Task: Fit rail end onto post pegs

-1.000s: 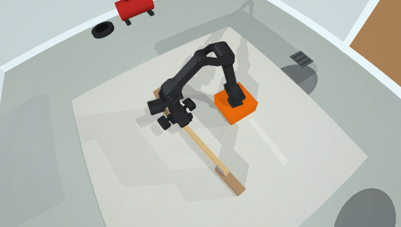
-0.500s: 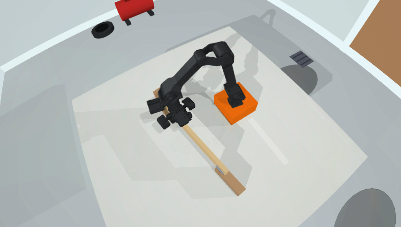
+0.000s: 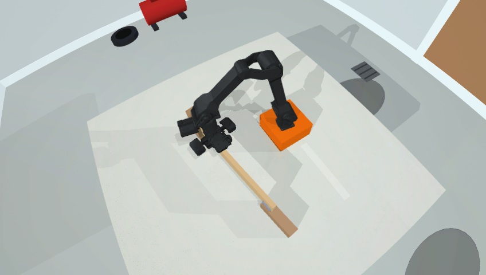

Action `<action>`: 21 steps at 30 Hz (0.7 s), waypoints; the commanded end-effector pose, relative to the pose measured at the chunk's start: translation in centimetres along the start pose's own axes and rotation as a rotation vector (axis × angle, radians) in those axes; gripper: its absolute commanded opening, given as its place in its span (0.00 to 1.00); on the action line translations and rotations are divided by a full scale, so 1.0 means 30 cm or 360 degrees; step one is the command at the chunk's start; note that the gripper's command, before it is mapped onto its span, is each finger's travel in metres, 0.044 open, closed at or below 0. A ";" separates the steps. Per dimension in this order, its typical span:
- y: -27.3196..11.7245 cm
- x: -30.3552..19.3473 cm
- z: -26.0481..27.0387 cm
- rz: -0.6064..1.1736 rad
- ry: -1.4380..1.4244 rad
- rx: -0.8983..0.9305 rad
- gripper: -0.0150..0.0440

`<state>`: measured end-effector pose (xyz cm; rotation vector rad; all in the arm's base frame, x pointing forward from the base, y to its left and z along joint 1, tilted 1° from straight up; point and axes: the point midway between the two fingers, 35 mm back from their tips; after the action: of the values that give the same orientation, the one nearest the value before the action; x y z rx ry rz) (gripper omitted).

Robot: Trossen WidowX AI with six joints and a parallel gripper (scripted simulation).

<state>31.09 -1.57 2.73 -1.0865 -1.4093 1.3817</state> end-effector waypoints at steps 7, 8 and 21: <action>-0.007 -0.014 -0.007 0.0004 -0.0003 -0.0009 0.25; -0.007 -0.015 -0.007 0.0004 -0.0003 -0.0009 0.25; -0.007 -0.028 -0.008 0.0004 -0.0003 -0.0009 0.25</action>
<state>31.30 -2.18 2.75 -1.0866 -1.4092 1.3821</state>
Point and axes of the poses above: the point midway between the two fingers, 35 mm back from their tips, its own y axis out along the fingers, its own z axis across the jaws, x = y × z, and after that the axes turned 4 degrees about y, right-handed
